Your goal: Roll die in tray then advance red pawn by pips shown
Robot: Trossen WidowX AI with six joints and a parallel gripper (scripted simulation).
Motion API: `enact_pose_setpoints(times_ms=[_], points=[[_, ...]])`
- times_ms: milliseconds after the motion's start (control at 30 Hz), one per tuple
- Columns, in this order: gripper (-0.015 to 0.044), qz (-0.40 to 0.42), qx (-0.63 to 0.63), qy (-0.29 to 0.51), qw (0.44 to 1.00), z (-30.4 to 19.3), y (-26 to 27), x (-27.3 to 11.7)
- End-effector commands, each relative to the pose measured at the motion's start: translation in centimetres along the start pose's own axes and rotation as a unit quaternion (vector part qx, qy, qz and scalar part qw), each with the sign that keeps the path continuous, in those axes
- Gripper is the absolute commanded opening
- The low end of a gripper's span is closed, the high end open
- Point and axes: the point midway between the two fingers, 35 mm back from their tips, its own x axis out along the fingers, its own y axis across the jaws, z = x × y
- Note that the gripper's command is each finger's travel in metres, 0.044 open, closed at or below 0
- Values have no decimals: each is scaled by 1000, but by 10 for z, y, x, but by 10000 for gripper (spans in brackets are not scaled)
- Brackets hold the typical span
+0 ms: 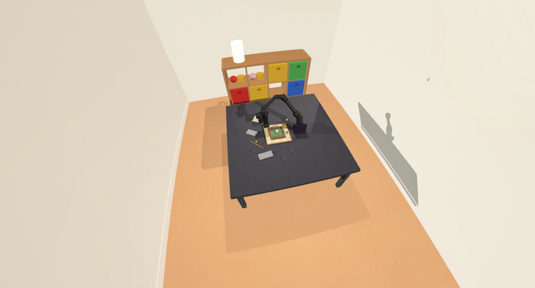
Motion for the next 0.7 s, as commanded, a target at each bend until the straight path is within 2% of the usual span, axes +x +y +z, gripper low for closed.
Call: enact_pose_setpoints(times_ms=[0,433,667], points=[[0,2,4,-6,1000,5,1,-24],[0,1,4,-5,1000,-3,1,-106],[0,2,3,-5,1000,1,19,-105]])
